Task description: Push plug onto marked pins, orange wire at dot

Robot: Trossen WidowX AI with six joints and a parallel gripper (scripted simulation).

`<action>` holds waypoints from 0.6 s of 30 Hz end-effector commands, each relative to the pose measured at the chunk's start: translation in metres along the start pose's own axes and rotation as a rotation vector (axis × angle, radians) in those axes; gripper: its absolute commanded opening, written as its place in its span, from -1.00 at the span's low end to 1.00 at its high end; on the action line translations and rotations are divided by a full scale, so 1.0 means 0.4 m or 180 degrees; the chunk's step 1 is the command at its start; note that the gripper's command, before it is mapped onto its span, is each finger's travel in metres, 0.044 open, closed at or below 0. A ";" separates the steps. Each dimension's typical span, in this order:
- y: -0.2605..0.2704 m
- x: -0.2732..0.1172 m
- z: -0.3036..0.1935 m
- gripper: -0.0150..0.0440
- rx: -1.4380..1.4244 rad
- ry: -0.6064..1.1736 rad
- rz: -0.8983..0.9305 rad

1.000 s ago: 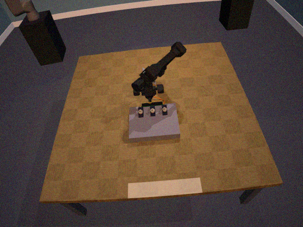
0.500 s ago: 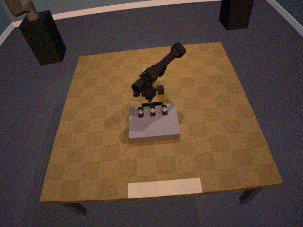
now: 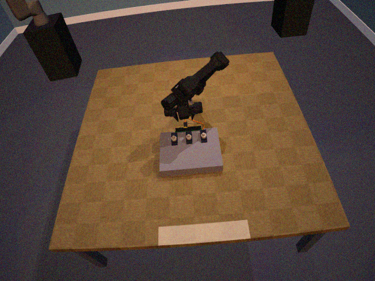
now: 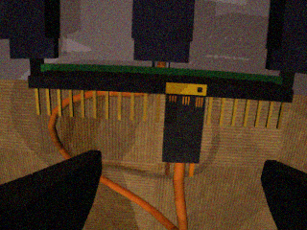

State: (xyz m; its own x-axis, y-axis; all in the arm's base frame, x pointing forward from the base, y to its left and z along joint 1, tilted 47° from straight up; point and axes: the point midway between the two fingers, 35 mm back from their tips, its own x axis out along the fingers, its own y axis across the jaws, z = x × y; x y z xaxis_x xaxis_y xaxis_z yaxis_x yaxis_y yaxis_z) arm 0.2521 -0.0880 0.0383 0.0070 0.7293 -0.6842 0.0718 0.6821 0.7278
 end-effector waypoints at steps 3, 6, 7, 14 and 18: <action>-0.001 -0.079 -0.001 1.00 -0.0016 -0.0012 -0.0021; -0.001 -0.079 -0.001 1.00 -0.0016 -0.0012 -0.0021; -0.001 -0.079 -0.001 1.00 -0.0016 -0.0012 -0.0021; -0.001 -0.079 -0.001 1.00 -0.0016 -0.0012 -0.0021; -0.001 -0.079 -0.001 1.00 -0.0016 -0.0012 -0.0021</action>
State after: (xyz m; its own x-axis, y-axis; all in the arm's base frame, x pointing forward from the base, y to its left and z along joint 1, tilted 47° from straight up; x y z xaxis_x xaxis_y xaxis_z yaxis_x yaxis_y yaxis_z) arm 0.2520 -0.1112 0.0599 0.0147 0.7254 -0.6881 0.0692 0.6858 0.7245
